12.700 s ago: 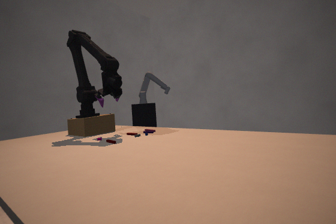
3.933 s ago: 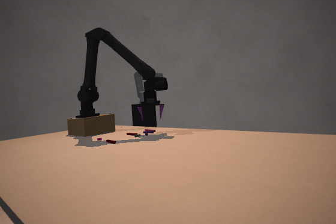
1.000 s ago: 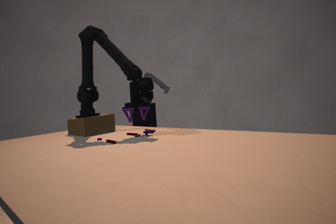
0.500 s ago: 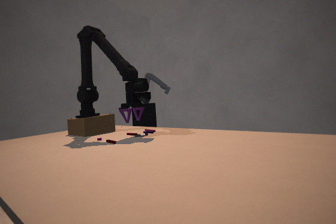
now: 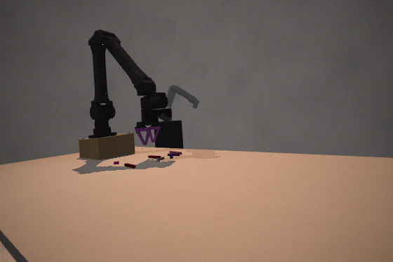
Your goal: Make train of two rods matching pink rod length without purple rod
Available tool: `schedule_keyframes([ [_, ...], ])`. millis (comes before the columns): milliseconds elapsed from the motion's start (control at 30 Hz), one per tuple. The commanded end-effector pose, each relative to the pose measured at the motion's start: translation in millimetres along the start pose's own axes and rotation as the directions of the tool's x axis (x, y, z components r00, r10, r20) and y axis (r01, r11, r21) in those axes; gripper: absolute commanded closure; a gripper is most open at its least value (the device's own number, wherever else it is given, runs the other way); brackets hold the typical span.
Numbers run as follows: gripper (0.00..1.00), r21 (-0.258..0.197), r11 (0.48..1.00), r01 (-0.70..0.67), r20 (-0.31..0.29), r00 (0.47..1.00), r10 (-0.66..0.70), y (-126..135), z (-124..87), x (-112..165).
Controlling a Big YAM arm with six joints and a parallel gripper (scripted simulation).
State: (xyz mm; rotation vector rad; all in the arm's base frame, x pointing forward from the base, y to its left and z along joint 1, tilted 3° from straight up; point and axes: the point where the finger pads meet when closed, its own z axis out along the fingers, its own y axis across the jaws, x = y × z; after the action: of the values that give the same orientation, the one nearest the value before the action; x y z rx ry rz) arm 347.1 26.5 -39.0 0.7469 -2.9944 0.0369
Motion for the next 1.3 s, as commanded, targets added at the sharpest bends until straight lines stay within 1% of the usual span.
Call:
schedule_keyframes([
  [0,0.0,0.041,0.996,0.078,0.089,0.993,-0.081,-15.4,-26.4,-31.4],
  [33,0.0,0.042,0.995,0.093,0.089,0.991,-0.096,-10.3,-26.5,-33.6],
  [67,0.0,0.036,0.995,0.095,0.077,0.992,-0.098,-7.1,-22.6,-27.8],
  [100,0.0,0.024,0.992,0.12,0.051,0.991,-0.121,-10.0,-12.6,-6.1],
  [233,0.0,0.029,0.969,0.247,0.044,0.968,-0.248,-13.0,-11.5,5.6],
  [300,0.0,0.029,0.969,0.247,0.044,0.968,-0.248,-13.0,-11.5,5.6],
  [333,0.0,0.041,0.964,0.263,0.058,0.963,-0.265,-17.1,-15.7,-0.8],
  [367,0.0,0.042,0.961,0.275,0.058,0.959,-0.277,-17.7,-16.0,-0.3],
  [467,0.0,0.03,0.953,0.301,0.042,0.952,-0.302,-10.5,-12.1,7.1],
  [567,0.0,0.035,0.953,0.301,0.047,0.952,-0.302,-12.4,-14.8,2.9],
  [1267,0.0,0.035,0.953,0.3,0.047,0.952,-0.301,-12.4,-14.7,3.0],
])
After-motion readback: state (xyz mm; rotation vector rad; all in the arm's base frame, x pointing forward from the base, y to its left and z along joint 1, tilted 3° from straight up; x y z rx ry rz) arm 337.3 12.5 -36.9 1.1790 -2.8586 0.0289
